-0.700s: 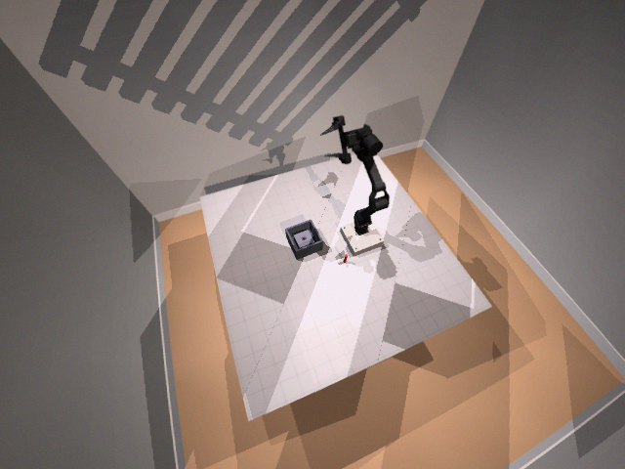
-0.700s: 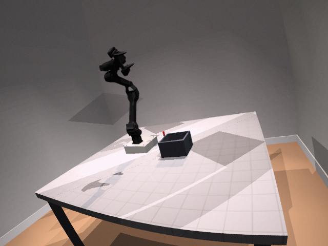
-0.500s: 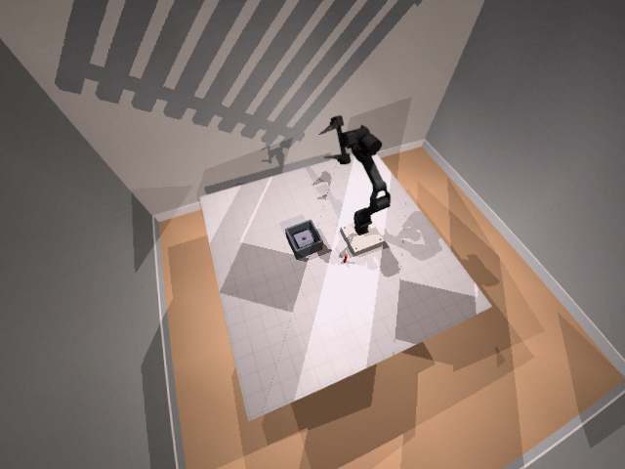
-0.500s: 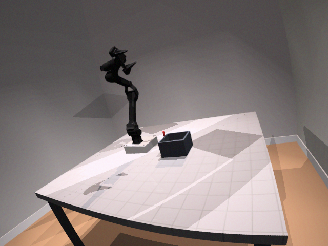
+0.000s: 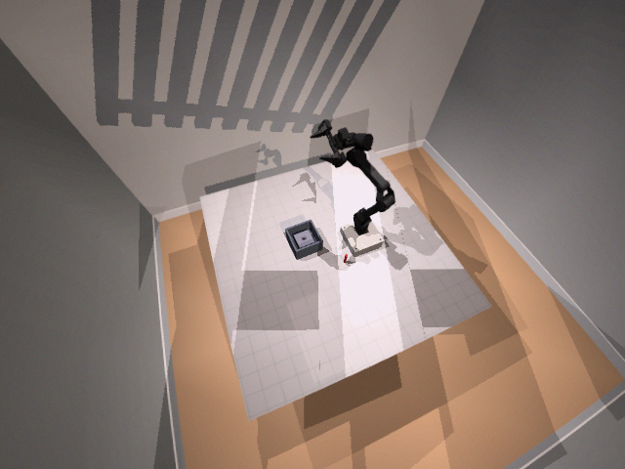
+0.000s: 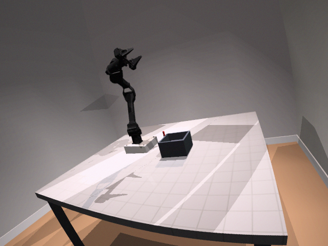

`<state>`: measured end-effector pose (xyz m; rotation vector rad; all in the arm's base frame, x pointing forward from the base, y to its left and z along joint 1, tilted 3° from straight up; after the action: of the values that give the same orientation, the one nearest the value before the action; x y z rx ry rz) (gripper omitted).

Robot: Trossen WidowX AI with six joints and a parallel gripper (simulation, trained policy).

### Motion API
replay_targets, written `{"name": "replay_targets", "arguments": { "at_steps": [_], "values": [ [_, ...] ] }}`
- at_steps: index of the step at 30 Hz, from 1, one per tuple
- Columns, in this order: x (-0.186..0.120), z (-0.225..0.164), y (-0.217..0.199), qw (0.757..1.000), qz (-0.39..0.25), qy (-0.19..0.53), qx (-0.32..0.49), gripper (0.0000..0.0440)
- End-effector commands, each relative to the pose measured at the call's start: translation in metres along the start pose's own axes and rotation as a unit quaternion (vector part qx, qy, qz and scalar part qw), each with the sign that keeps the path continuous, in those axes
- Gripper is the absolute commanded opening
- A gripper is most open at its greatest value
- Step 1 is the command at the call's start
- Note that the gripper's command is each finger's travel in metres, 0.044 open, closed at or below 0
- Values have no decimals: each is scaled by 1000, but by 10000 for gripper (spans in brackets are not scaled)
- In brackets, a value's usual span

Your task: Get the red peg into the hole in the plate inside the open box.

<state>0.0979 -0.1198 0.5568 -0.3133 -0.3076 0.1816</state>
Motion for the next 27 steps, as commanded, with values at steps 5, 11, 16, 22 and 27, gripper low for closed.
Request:
{"name": "replay_targets", "arguments": {
  "at_steps": [5, 11, 16, 22, 27],
  "values": [
    [18, -19, 0, 992, 2, -33, 120, 440],
    [35, -38, 2, 974, 0, -41, 221, 440],
    [50, -56, 8, 952, -3, -35, 304, 440],
    [68, -78, 19, 918, -11, -10, 397, 440],
    [82, -98, 33, 883, -19, 22, 468, 440]
  ]
}}
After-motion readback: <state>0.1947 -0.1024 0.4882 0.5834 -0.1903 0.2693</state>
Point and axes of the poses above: the point midway between the two fingers, 35 mm back from their tips, its own x axis out along the fingers, its own y axis across the jaws, z = x × y, the point moved 10 cm from there along -x, back along the fingers, and after that the axes turned 9 degrees about x, right-handed, at the moved point
